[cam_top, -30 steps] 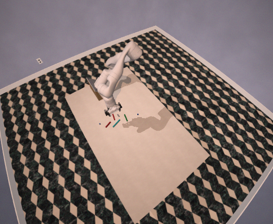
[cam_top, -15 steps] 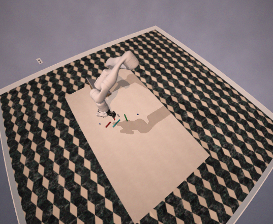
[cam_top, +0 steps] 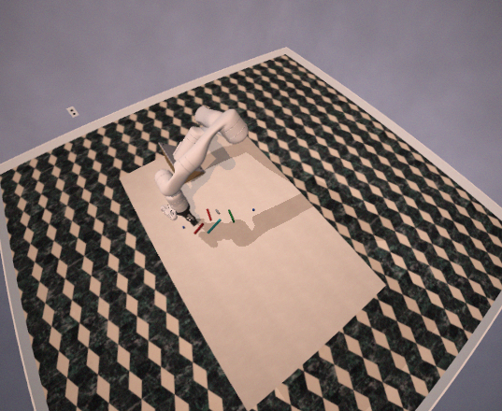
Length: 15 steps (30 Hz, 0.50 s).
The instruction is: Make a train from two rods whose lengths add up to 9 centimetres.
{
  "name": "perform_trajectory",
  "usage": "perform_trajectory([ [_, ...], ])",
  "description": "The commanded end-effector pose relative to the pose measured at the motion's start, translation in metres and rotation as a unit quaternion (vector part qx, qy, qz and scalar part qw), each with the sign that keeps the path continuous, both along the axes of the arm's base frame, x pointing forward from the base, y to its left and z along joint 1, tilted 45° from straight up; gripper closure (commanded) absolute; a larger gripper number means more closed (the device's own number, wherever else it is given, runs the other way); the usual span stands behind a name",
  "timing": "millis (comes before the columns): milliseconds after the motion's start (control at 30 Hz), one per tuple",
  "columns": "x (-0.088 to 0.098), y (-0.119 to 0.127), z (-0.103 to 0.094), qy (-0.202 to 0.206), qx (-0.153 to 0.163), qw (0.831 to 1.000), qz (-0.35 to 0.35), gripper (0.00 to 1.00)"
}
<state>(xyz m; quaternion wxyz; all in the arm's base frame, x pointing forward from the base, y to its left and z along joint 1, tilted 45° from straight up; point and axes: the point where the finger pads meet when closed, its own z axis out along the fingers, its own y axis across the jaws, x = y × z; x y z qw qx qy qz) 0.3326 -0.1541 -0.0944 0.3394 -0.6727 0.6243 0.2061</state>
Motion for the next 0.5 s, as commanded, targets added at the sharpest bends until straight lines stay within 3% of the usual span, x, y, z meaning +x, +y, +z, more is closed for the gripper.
perform_trajectory([
  [0,-0.01,0.002,-0.014,0.033,0.006,0.999,-0.022,0.0],
  [167,-0.019,-0.002,-0.028,0.084,0.01,0.994,-0.067,0.0],
  [467,-0.027,-0.005,-0.04,0.128,0.011,0.986,-0.106,0.0],
])
